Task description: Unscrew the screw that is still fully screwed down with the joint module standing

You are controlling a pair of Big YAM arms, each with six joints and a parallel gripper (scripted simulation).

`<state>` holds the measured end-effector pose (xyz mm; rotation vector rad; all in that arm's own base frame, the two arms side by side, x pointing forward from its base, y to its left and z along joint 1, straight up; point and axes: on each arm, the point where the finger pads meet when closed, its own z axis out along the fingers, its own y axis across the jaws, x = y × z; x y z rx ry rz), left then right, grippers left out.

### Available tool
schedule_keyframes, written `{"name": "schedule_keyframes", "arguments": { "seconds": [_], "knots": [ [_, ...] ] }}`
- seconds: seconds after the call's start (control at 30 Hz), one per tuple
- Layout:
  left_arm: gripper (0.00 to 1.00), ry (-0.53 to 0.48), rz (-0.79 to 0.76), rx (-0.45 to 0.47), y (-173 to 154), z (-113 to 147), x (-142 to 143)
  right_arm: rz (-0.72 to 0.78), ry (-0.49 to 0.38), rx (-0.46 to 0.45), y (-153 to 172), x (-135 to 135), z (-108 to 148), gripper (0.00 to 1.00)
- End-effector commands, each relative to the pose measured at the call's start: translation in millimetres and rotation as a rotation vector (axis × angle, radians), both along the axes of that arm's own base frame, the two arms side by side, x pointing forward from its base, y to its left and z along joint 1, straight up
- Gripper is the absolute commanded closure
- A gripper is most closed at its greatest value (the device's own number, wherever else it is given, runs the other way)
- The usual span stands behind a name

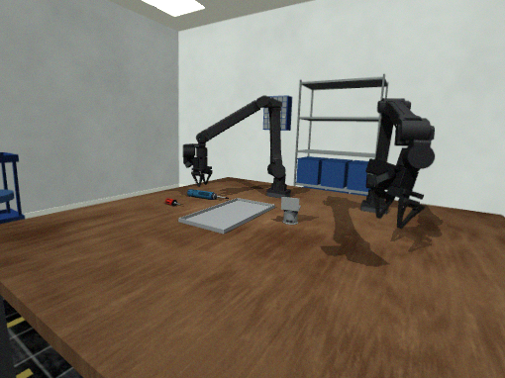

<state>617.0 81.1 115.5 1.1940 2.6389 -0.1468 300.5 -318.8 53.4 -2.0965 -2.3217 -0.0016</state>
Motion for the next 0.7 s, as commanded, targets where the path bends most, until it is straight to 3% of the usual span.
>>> {"name": "schedule_keyframes", "arguments": {
  "seconds": [0.0, 0.2, 0.67],
  "knots": [
    [0.14, -0.09, -0.082, 0.014, -27, 51, 20, 0.0, -0.052, -0.055, -22, 20, 28, 0.35],
    [0.14, -0.047, -0.059, 0.008, -20, 24, 13, 0.0, -0.052, -0.055, -22, 20, 28, 0.35],
    [0.14, -0.047, -0.059, 0.008, -20, 24, 13, 0.0, -0.052, -0.055, -22, 20, 28, 0.35]
  ]
}}
